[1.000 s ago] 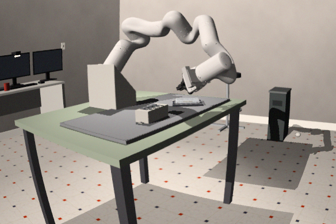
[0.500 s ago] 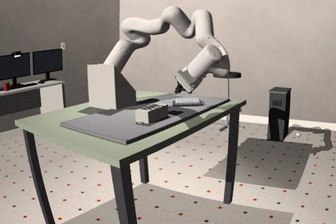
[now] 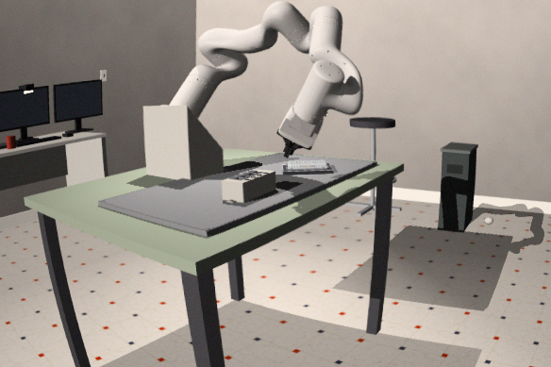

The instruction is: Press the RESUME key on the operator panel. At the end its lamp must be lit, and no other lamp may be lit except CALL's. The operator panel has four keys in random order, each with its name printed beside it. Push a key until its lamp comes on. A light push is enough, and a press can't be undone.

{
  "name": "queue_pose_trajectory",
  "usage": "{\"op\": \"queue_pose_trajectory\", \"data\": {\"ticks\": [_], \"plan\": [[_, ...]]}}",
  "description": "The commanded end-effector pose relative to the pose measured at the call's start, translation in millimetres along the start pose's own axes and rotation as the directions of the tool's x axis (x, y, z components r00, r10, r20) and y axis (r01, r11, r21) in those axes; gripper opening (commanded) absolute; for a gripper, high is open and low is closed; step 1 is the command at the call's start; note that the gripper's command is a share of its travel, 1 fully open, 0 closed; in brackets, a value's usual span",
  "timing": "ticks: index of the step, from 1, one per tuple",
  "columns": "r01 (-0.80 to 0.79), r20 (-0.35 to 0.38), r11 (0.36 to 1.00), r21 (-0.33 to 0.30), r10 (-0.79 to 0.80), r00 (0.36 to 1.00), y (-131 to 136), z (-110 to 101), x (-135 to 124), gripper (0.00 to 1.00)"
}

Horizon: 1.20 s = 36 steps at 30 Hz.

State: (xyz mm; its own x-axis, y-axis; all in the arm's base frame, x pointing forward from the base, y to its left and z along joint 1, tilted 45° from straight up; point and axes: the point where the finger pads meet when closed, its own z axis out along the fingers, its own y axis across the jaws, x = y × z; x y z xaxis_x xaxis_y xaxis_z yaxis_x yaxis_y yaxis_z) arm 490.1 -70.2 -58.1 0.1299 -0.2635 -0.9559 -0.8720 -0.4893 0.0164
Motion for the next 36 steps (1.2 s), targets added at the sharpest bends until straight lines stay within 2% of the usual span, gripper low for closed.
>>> {"op": "queue_pose_trajectory", "data": {"ticks": [1,11,13,20,23,27,30,36], "plan": [[0.138,-0.042,0.988,0.073,-0.135,0.99,3,-2,6,0.0],[0.378,-0.167,0.913,0.152,-0.353,0.921,10,-4,18,0.0],[0.378,-0.167,0.913,0.152,-0.353,0.921,10,-4,18,0.0],[0.551,-0.294,0.819,0.159,-0.493,0.818,21,-8,29,0.0],[0.602,-0.338,0.784,0.149,-0.532,0.777,25,-9,33,0.0],[0.687,-0.416,0.717,0.114,-0.594,0.689,35,-11,41,0.0],[0.692,-0.419,0.714,0.112,-0.597,0.684,35,-11,41,0.0],[0.791,-0.521,0.611,0.018,-0.67,0.529,52,-13,51,0.0]]}}
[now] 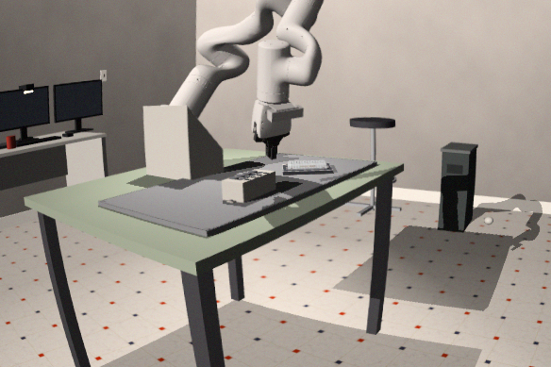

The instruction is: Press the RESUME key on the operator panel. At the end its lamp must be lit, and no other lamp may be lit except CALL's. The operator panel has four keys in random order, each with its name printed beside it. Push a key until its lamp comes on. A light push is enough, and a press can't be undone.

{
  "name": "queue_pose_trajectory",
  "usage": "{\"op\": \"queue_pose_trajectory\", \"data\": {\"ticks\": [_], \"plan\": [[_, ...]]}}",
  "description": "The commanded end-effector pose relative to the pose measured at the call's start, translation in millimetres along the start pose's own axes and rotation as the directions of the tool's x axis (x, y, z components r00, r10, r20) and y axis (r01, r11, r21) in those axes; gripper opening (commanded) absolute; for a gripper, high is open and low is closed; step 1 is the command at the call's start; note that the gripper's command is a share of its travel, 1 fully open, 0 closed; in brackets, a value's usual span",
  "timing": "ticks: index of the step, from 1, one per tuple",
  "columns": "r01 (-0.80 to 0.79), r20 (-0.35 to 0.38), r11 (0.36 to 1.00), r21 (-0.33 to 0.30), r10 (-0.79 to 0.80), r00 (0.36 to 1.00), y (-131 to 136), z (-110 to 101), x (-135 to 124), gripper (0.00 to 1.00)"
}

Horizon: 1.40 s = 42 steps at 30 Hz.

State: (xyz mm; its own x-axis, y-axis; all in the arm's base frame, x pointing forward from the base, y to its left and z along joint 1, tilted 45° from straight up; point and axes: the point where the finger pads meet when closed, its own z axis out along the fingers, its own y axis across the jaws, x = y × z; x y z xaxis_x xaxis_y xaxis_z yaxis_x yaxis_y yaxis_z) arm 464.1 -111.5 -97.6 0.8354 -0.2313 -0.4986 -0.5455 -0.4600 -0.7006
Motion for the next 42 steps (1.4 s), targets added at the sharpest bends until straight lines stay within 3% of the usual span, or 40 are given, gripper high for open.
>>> {"op": "queue_pose_trajectory", "data": {"ticks": [1,9,11,21,28,42], "plan": [[0.15,-0.1,0.989,-0.018,-0.151,0.983,16,-6,-2,0.0],[0.323,-0.184,0.94,-0.106,-0.338,0.923,41,-13,-11,0.0],[0.323,-0.184,0.94,-0.106,-0.338,0.923,41,-13,-11,0.0],[0.478,-0.208,0.843,-0.247,-0.528,0.823,73,-21,-29,0.0],[0.478,-0.208,0.843,-0.247,-0.528,0.823,73,-21,-30,0.0],[0.478,-0.208,0.843,-0.246,-0.528,0.823,76,1,-22,0.0]]}}
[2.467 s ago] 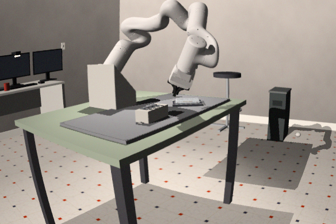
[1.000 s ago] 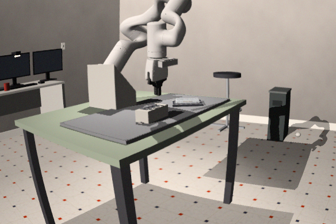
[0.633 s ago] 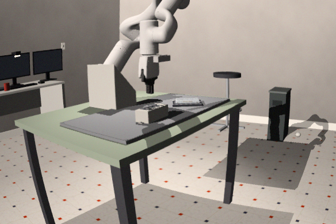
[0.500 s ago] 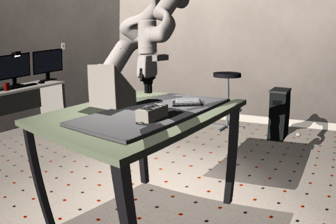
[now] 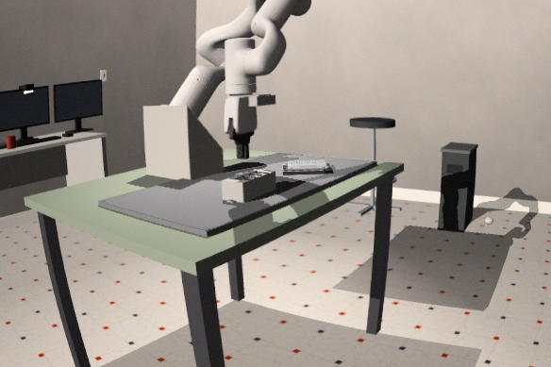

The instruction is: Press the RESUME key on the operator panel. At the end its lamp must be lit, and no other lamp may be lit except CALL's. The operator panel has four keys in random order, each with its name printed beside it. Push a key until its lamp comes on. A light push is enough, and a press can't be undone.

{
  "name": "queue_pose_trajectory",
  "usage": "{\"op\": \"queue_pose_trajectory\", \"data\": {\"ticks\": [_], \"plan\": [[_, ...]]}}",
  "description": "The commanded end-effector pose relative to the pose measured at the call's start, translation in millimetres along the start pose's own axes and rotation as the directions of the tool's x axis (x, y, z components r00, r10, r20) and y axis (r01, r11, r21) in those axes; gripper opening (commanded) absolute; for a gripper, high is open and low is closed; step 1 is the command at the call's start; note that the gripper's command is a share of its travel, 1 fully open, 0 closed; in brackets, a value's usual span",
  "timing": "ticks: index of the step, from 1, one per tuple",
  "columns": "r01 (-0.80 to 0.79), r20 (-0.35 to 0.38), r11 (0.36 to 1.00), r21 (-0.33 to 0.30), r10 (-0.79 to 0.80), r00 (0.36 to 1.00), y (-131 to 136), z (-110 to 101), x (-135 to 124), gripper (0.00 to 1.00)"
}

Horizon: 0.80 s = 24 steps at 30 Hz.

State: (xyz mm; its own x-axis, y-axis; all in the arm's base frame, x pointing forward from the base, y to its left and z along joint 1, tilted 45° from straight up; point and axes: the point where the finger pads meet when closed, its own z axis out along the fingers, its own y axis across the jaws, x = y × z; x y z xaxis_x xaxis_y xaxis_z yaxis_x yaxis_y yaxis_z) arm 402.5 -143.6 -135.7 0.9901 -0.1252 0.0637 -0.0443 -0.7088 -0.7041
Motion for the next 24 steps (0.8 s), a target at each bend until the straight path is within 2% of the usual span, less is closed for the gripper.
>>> {"op": "queue_pose_trajectory", "data": {"ticks": [1,9,24], "plan": [[0.001,-0.002,1.0,-0.001,-0.001,1.0,0,7,1,0.0],[0.001,-0.002,1.0,-0.001,-0.001,1.0,0,12,1,0.0],[0.001,-0.002,1.0,-0.001,-0.001,1.0,22,12,1,0.0]]}}
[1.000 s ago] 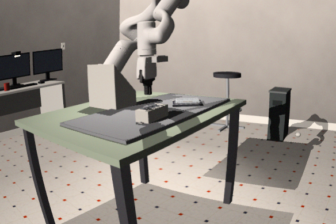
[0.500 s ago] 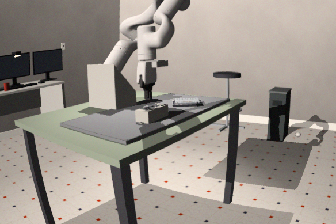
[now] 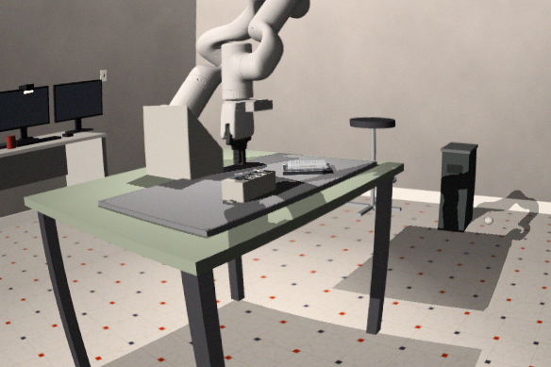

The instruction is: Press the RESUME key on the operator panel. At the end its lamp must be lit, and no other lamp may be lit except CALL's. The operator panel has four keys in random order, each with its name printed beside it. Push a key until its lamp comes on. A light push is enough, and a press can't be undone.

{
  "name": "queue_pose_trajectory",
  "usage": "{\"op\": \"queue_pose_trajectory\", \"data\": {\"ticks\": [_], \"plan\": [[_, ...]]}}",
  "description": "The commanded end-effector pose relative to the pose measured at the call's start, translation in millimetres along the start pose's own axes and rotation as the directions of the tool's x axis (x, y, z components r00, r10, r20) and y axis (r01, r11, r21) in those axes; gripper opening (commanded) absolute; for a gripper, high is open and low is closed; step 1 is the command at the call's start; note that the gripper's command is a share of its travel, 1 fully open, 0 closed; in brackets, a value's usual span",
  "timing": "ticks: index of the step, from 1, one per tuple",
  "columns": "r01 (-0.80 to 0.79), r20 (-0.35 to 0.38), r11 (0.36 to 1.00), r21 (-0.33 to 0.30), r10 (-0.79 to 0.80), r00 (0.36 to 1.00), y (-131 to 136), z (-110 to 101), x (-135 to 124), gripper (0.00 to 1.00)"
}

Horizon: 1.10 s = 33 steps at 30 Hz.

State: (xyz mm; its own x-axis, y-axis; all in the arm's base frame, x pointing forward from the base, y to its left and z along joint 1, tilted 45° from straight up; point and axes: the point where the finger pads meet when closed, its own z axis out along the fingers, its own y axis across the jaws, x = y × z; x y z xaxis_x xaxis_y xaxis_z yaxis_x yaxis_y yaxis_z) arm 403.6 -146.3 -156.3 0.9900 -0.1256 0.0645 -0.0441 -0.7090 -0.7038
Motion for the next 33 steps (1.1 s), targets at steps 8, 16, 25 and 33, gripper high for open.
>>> {"op": "queue_pose_trajectory", "data": {"ticks": [8,16,25,33], "plan": [[0.0,-0.001,1.0,-0.001,0.0,1.0,16.7,-0.8,0.8,0.0],[0.0,-0.001,1.0,-0.001,0.0,1.0,16.7,-0.8,0.8,0.0],[0.0,-0.001,1.0,-0.001,0.0,1.0,16.6,-0.8,0.8,0.0],[0.0,-0.001,1.0,-0.001,0.0,1.0,16.6,-0.8,0.8,0.0]]}}
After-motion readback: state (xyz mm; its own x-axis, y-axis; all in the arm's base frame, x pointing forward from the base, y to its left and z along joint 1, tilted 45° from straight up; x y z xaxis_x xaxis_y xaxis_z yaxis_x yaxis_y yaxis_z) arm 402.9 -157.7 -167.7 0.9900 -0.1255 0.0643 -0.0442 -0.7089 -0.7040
